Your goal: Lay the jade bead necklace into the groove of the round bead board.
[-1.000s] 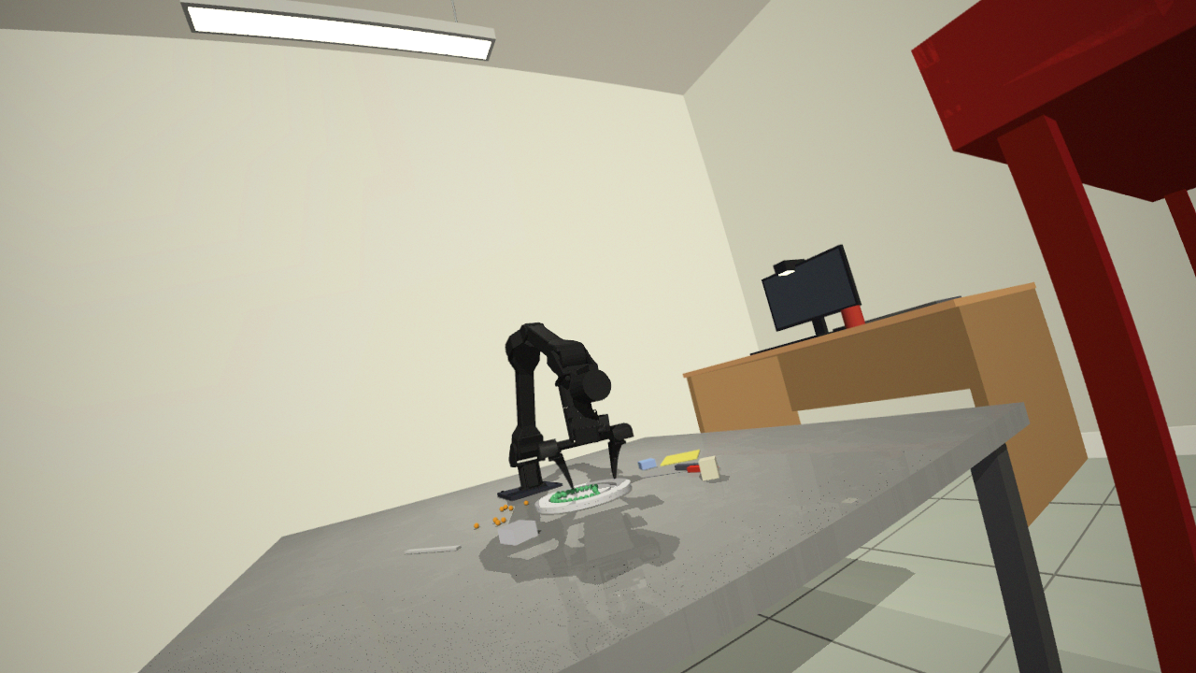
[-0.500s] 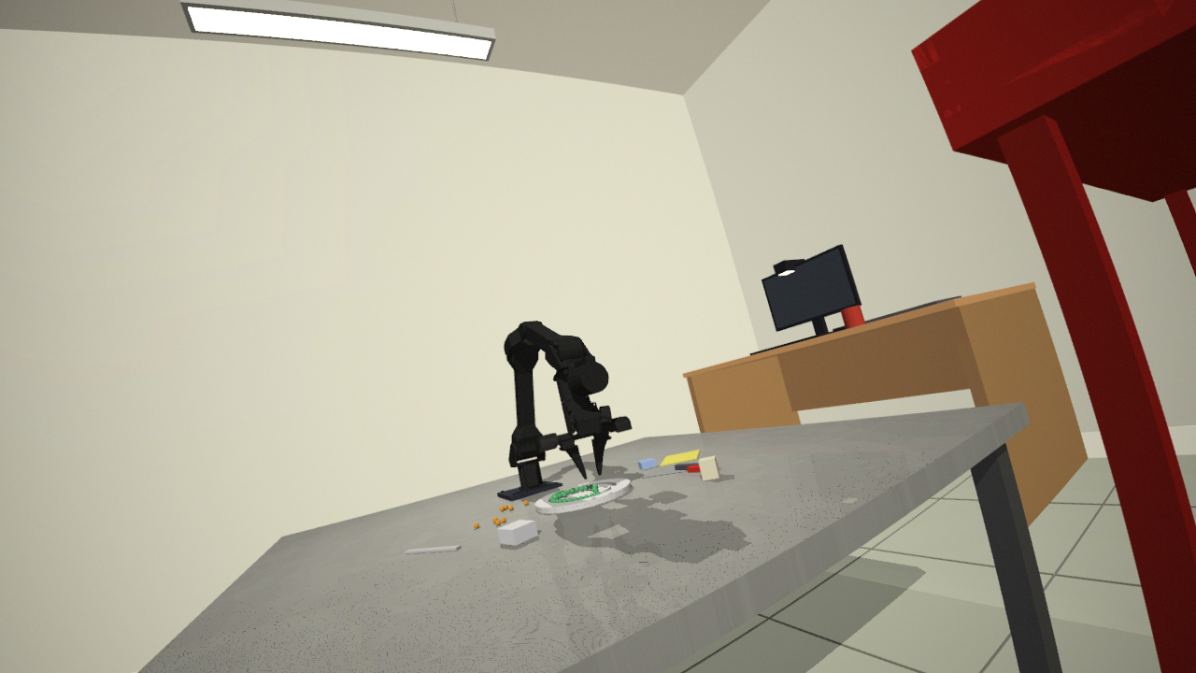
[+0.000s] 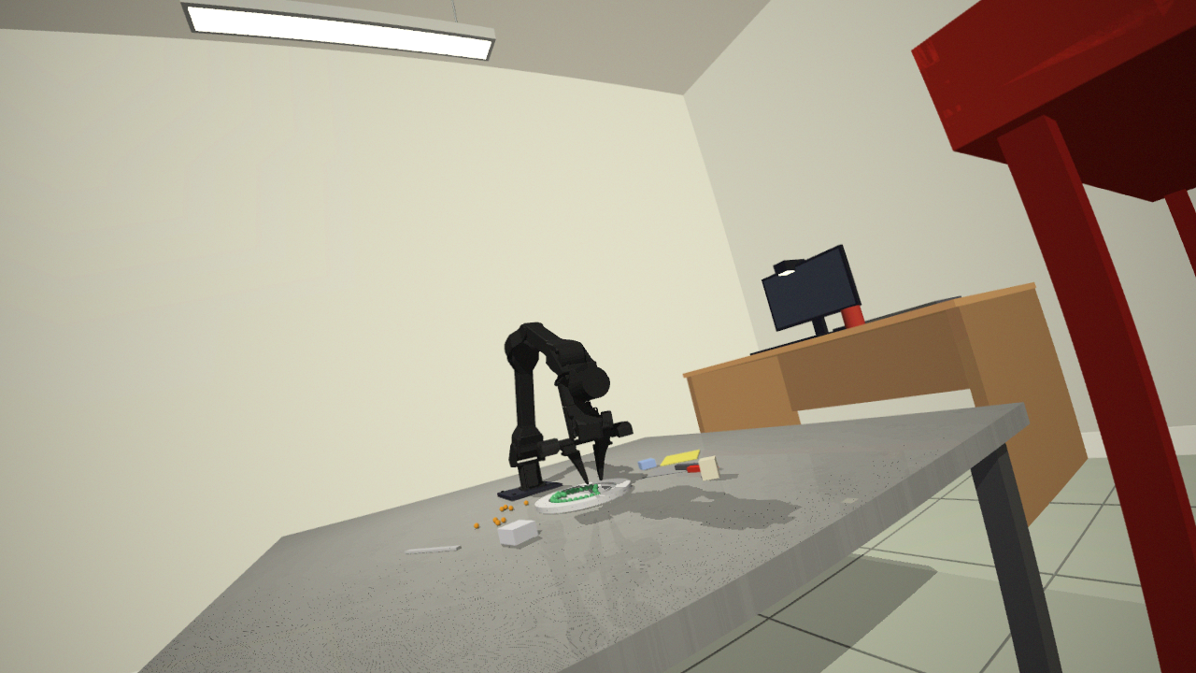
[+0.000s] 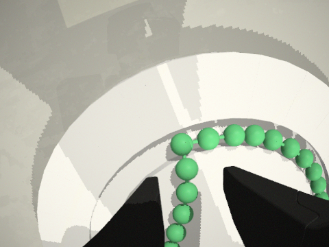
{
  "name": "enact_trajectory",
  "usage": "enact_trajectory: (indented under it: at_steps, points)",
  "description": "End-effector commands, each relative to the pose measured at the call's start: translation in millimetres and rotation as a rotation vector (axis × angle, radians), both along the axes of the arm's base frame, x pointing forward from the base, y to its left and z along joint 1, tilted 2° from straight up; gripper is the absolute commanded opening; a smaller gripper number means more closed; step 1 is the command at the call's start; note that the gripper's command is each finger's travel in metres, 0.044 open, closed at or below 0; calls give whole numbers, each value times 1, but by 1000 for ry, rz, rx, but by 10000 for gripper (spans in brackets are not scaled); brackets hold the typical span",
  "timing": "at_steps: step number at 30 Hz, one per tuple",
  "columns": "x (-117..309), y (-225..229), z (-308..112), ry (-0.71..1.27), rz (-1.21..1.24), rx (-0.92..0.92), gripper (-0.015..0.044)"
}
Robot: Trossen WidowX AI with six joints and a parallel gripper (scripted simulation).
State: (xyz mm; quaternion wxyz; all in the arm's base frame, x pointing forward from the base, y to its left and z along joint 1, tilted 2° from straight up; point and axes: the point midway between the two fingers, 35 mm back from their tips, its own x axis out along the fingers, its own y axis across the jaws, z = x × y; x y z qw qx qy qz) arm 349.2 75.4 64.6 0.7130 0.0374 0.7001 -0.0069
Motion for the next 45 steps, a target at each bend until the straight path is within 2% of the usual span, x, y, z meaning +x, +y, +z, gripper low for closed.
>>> enact_trajectory:
  at_steps: [1, 13, 18, 45]
  points:
    - [-1, 0, -10, 10, 4, -1, 120]
    - [-2, 0, -21, 12, 7, -2, 120]
    - [-2, 0, -18, 9, 2, -2, 0]
    - [-2, 0, -18, 9, 2, -2, 0]
